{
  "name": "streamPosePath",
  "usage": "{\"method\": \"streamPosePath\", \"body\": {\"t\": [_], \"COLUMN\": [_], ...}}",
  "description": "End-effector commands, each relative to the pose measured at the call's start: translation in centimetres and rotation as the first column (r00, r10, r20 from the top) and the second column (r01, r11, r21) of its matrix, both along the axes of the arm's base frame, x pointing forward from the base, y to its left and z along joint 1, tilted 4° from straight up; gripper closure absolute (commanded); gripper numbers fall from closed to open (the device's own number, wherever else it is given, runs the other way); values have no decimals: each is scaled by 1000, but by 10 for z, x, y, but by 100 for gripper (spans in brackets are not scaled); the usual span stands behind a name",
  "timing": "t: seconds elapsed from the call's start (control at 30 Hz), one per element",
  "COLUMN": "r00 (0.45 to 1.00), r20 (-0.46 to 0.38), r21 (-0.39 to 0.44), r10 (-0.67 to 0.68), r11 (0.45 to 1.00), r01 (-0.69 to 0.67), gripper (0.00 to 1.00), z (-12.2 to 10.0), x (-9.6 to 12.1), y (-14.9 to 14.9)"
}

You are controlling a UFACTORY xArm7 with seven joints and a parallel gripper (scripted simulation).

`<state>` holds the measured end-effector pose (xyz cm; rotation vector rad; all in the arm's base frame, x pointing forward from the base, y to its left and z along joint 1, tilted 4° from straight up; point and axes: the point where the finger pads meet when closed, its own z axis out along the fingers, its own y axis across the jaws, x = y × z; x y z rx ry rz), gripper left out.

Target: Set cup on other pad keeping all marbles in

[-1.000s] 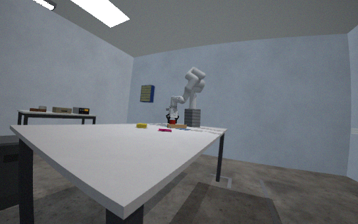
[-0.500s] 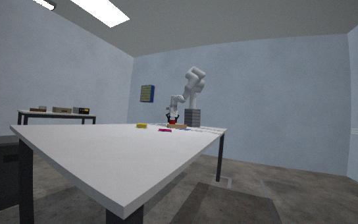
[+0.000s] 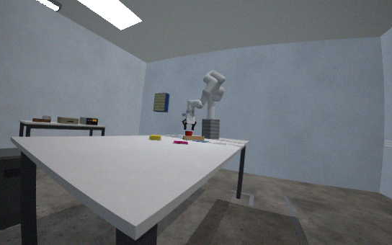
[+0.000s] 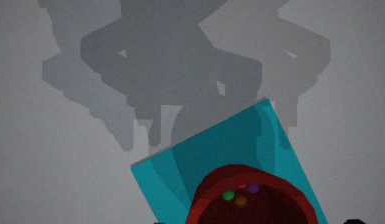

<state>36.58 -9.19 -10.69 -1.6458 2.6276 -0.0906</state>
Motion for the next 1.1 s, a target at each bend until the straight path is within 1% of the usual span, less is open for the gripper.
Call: {"method": "streamPosePath", "body": {"t": [0.0,0.13,1.07], "r00": [1000,1000,1000], "r20": [0,0,0], "r21": [-1,-1,-1], "r10": [-1,-1,-1], "r11": [1000,1000,1000], "r01": [1,1,1], "gripper": [0,0,0], "z": [14,17,18], "x": [0,0,0], "y": [0,0,0]}}
